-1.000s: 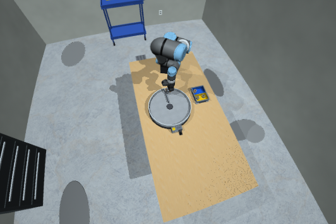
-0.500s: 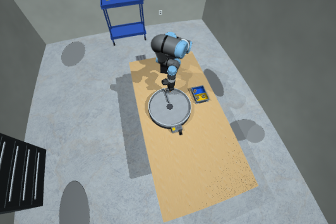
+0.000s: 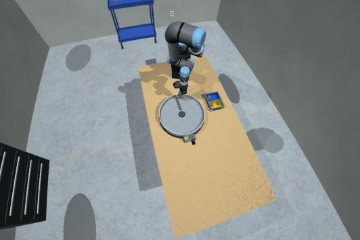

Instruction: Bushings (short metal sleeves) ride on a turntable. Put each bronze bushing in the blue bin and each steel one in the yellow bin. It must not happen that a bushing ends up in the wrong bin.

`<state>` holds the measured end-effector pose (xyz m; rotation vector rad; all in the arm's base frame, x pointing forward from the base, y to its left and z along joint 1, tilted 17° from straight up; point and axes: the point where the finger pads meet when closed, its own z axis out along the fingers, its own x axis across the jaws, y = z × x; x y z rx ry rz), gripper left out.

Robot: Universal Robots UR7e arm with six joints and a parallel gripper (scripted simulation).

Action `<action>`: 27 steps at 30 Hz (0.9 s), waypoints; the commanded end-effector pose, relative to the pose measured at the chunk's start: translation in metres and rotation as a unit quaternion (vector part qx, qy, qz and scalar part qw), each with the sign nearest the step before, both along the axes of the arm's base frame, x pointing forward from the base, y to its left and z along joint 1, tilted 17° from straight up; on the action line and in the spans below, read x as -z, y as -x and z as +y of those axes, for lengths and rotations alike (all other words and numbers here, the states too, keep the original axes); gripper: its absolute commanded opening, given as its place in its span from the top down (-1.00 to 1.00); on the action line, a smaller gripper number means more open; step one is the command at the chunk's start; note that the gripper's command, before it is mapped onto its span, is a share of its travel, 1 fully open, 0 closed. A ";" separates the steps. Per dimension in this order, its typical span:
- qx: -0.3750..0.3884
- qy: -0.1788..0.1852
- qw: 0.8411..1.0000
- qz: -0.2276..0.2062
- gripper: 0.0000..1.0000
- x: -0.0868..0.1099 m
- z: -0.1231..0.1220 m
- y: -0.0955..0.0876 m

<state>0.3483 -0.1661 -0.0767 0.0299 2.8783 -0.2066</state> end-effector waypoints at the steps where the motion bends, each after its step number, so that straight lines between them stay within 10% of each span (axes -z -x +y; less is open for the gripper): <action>1: 0.000 -0.001 1.000 0.001 1.00 -0.003 0.000 0.000; 27: -0.246 0.063 0.967 0.037 1.00 -0.002 0.120 -0.066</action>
